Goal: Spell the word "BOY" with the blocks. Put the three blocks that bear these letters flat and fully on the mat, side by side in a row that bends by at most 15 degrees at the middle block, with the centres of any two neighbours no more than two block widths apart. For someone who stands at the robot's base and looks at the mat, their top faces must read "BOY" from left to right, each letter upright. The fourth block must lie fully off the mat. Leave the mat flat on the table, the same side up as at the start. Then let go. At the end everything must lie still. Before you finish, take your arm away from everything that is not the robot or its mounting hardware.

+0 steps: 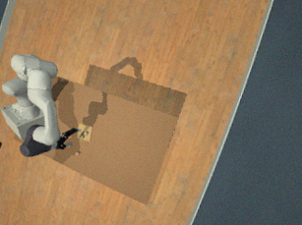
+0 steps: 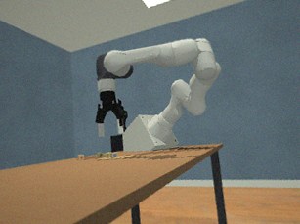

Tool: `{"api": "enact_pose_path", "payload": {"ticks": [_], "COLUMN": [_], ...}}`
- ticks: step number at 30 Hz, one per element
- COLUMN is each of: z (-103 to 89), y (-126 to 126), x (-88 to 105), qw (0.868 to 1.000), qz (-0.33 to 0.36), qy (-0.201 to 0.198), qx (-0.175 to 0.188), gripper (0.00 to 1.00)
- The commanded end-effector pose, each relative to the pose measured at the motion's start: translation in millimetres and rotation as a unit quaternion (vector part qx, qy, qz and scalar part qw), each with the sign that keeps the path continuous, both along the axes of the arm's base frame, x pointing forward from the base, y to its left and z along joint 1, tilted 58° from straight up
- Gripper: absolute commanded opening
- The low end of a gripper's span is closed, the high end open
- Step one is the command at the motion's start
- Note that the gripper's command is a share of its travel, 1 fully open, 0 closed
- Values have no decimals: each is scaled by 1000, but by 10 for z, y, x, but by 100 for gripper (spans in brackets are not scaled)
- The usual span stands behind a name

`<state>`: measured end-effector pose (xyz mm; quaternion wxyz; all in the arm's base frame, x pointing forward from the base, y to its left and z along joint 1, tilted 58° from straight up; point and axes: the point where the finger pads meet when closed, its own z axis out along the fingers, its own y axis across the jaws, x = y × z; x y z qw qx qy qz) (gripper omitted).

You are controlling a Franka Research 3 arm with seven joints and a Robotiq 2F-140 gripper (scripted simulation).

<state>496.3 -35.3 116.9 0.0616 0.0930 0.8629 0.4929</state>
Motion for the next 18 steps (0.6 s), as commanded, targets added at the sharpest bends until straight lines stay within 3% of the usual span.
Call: {"api": "enact_pose_path", "payload": {"ticks": [1, 18], "z": [5, 34], "y": [6, 22], "x": [7, 19], "qw": [998, 983], "qz": [-36, -92], "qy": [57, 151], "qx": [15, 37], "gripper": [100, 100]}}
